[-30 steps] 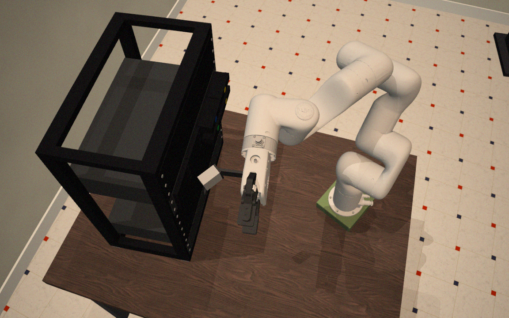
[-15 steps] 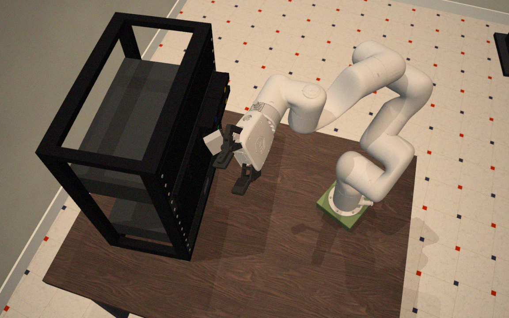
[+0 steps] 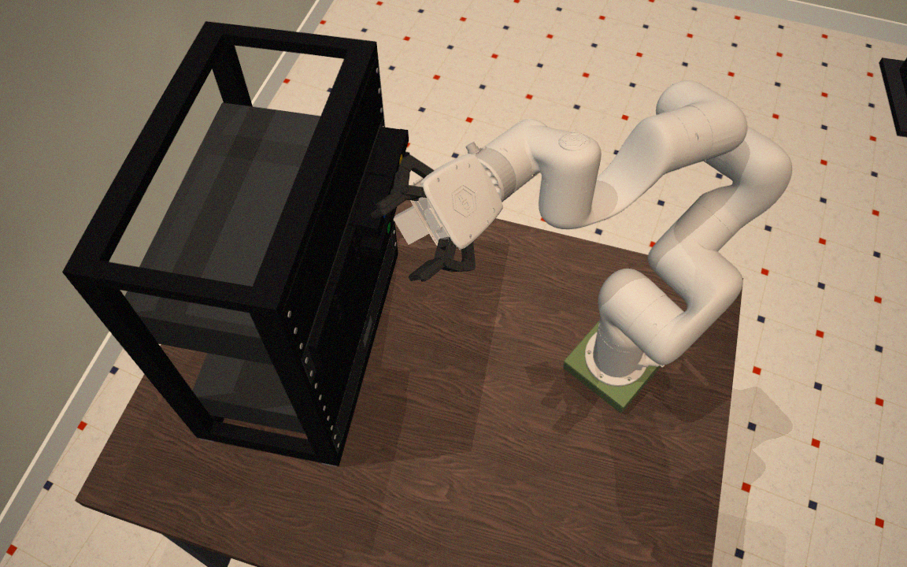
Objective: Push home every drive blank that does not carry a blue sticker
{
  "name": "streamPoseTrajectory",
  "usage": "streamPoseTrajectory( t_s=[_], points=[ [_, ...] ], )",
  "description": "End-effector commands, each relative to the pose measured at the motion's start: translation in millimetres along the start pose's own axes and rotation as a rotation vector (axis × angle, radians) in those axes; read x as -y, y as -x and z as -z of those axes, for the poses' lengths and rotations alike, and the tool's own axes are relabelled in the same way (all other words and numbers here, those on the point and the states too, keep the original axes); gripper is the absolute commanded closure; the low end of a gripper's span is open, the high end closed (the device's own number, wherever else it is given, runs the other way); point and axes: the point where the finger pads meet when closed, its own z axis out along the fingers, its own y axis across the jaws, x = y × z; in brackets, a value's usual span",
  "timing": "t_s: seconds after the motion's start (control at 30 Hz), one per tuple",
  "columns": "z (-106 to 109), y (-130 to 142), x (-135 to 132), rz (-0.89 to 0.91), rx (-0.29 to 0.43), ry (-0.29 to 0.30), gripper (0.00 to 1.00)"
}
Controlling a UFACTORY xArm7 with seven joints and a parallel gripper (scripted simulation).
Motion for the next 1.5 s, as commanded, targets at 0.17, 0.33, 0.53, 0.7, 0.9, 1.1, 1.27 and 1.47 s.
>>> streamPoseTrajectory(
  t_s=[0.17, 0.33, 0.53, 0.7, 0.9, 1.1, 1.27, 1.47],
  points=[
    [38, -19, 23, -0.201, -0.044, -0.151, 0.0],
    [66, -34, 34, -0.343, -0.059, -0.253, 0.0],
    [87, -46, 40, -0.455, -0.065, -0.333, 0.0],
    [114, -60, 44, -0.592, -0.063, -0.428, 0.0],
    [144, -76, 45, -0.75, -0.051, -0.535, 0.0],
    [162, -87, 42, -0.851, -0.038, -0.602, 0.0],
    [184, -99, 37, -0.972, -0.016, -0.68, 0.0],
    [206, -113, 29, -1.11, 0.015, -0.765, 0.0]
  ],
)
